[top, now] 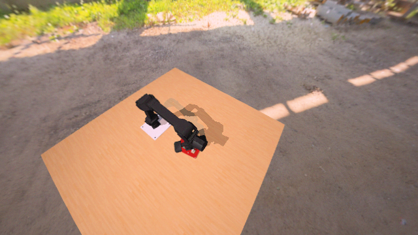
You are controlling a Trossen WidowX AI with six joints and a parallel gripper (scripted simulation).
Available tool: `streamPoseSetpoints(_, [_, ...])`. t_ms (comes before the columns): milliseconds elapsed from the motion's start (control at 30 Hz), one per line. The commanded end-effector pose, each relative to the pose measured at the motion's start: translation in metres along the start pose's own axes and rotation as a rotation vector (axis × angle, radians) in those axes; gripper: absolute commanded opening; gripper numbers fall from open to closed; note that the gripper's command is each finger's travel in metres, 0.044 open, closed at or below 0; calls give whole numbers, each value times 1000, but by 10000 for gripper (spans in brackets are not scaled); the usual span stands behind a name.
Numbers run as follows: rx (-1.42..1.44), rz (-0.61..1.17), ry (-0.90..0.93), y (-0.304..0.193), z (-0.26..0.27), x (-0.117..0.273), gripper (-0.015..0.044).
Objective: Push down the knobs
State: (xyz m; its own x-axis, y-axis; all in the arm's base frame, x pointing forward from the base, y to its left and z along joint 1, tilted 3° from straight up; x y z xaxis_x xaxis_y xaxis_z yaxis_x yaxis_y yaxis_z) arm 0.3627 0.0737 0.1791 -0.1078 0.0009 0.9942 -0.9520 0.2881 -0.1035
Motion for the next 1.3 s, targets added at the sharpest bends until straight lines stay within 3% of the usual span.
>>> streamPoseSetpoints(0, [4,-21,16,-4,-1,-23,0])
streamPoseSetpoints(1267, [4,-21,16,-3,-1,-32,0])
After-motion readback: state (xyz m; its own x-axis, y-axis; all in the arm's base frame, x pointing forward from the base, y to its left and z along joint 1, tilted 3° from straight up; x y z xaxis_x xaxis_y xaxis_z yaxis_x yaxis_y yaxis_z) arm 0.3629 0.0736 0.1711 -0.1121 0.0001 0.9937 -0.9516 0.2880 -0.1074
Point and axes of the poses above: the point midway between the two fingers, 35 mm back from their tips, its own x axis back along the fingers, its own z axis across the jaws, y = z × x, the point moved 6 cm from there along x, back along the fingers, and after that the axes turned 14 degrees about x, right-handed, at the moved point
